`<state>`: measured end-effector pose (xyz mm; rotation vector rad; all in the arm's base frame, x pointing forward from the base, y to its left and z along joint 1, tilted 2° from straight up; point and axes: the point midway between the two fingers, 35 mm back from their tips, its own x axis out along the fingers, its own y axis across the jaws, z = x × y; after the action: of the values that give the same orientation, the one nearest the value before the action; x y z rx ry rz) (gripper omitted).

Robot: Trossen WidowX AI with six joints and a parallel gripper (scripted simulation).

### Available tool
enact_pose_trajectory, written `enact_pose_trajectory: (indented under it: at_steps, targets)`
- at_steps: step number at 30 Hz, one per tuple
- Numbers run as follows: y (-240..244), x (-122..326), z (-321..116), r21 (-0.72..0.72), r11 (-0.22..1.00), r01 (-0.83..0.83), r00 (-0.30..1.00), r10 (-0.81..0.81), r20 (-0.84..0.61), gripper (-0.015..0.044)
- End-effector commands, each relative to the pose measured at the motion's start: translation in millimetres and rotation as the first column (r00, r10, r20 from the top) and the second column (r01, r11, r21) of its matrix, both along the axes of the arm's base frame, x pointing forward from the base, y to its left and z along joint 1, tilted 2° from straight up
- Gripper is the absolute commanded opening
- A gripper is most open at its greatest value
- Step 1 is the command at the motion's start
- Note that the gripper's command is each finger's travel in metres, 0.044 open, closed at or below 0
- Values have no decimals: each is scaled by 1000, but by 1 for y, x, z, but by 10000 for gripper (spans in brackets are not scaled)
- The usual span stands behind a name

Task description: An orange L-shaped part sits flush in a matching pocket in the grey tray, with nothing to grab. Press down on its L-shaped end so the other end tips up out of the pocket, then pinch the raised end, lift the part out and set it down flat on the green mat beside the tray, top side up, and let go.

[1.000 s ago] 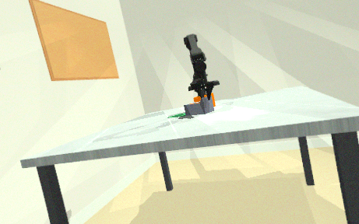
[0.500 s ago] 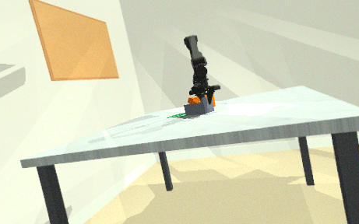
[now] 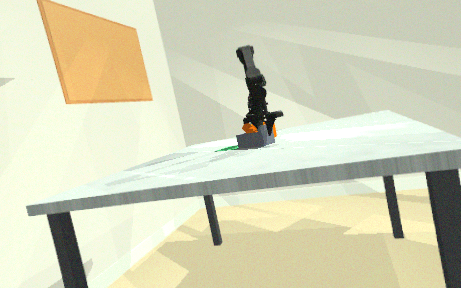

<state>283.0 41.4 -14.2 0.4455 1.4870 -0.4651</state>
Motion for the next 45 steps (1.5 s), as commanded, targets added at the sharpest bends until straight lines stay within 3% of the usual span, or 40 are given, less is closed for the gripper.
enact_pose_trajectory:
  at_steps: [1,14,22,45]
  targets:
    - [0,0,0,0,1000,0,1000,0,0,180]
    - [9,4,15,-5,1000,-3,1000,3,-7,180]
    - [2,-4,109,-6,1000,-3,1000,3,-7,180]
    - [3,-2,107,1,1000,2,1000,-2,5,180]
